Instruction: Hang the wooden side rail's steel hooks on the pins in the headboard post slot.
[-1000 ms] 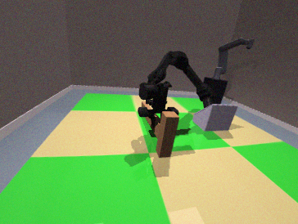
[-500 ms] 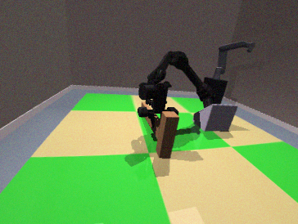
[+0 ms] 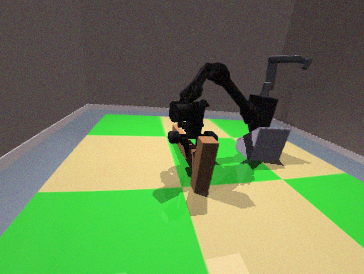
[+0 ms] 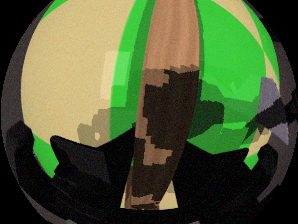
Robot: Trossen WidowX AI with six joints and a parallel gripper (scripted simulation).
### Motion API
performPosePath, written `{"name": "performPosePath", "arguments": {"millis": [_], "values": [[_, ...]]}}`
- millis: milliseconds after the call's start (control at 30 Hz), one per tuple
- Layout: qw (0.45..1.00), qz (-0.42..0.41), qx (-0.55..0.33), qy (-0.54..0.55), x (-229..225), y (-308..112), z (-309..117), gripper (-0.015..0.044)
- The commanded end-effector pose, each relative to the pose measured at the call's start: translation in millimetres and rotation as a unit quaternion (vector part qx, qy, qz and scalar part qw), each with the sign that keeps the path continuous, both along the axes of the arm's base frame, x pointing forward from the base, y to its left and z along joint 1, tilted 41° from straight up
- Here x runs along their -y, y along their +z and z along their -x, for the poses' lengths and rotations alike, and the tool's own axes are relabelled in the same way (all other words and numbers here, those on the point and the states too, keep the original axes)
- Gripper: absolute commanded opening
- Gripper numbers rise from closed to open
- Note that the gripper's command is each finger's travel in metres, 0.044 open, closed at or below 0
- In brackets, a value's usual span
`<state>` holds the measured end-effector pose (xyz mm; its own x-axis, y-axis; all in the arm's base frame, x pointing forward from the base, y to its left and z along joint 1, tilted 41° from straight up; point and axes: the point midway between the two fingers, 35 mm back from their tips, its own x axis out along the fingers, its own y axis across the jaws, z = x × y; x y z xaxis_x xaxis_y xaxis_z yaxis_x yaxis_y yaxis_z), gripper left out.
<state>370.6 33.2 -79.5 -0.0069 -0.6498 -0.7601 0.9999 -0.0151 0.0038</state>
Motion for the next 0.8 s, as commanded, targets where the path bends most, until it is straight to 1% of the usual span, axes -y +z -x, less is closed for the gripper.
{"name": "performPosePath", "arguments": {"millis": [0, 767], "values": [[1.0, -0.002, 0.003, 0.004, -5.7, 0.9, -2.1, 0.0], [1.0, -0.003, 0.003, 0.004, -6.3, -2.6, 0.4, 0.0]]}}
